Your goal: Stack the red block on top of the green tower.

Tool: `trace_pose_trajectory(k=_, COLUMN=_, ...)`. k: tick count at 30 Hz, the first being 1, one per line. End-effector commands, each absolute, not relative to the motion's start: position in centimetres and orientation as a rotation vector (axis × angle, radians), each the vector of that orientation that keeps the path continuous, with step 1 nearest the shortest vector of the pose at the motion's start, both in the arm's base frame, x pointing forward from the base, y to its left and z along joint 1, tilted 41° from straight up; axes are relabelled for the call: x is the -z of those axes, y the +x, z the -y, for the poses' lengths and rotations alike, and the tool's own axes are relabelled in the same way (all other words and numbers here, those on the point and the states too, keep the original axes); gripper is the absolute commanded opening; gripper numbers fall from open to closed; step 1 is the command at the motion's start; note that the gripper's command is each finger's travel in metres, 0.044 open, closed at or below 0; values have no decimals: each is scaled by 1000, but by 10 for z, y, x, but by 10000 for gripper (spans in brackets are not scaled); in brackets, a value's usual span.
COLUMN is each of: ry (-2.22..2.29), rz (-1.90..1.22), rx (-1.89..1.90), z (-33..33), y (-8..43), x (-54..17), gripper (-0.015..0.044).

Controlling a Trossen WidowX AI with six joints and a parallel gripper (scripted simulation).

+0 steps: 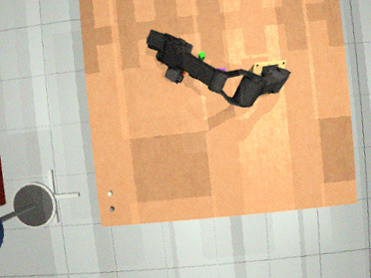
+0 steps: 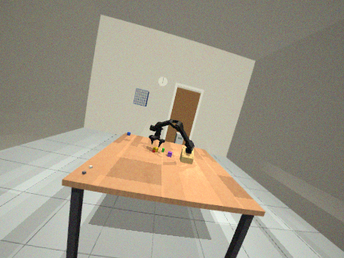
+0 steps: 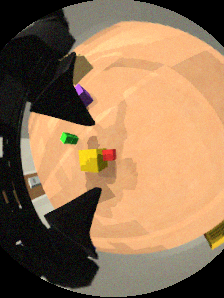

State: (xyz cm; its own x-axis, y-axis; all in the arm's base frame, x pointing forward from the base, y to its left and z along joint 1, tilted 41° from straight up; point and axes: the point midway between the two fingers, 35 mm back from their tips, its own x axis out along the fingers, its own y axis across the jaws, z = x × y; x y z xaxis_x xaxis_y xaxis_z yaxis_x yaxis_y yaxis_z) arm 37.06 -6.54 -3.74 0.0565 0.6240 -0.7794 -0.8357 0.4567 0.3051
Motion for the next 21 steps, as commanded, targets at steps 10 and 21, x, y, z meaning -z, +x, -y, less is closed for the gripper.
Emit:
trace_pose_trajectory(k=10, ry=-224, rz=-1018, rx=-1130, z=46, y=372, x=69, gripper=440)
trace_pose_trajectory(k=21, ry=-224, rz=-1018, rx=-1130, z=42, y=373, x=76, gripper=440)
